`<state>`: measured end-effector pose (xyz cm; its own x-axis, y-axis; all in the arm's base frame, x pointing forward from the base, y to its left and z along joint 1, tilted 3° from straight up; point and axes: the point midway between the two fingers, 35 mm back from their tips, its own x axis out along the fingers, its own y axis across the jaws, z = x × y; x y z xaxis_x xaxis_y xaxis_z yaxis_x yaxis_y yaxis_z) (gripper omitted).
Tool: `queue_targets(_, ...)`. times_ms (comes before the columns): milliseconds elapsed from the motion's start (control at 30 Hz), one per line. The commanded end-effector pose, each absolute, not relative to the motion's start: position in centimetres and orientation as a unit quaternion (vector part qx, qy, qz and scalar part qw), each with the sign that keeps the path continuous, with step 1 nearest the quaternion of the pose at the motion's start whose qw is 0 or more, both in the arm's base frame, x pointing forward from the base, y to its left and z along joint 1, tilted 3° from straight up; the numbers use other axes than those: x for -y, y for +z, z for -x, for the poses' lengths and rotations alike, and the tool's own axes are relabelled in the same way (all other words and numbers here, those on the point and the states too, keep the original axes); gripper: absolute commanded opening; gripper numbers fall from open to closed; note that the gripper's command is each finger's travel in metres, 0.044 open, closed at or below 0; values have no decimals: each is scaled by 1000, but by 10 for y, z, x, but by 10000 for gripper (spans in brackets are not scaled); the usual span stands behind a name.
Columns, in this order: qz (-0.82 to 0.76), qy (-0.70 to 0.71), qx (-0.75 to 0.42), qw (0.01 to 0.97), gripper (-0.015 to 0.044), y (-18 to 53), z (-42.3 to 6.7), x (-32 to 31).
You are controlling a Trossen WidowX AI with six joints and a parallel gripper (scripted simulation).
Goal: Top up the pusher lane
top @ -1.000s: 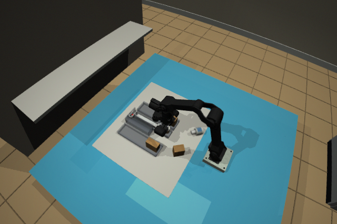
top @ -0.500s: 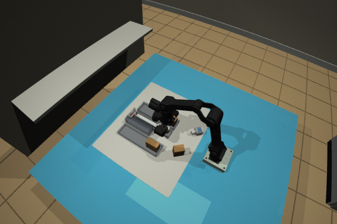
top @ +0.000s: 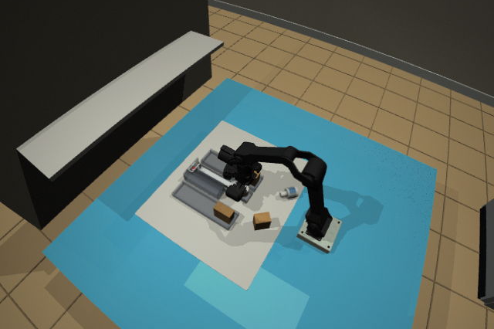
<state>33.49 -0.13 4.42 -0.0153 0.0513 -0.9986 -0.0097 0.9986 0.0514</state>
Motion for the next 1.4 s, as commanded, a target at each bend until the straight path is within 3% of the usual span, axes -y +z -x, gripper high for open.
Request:
queue_targets(0, -17, 22, -704, 710, 0, 44, -341, 1)
queue_targets(1367, -17, 22, -704, 710, 0, 30, -338, 0)
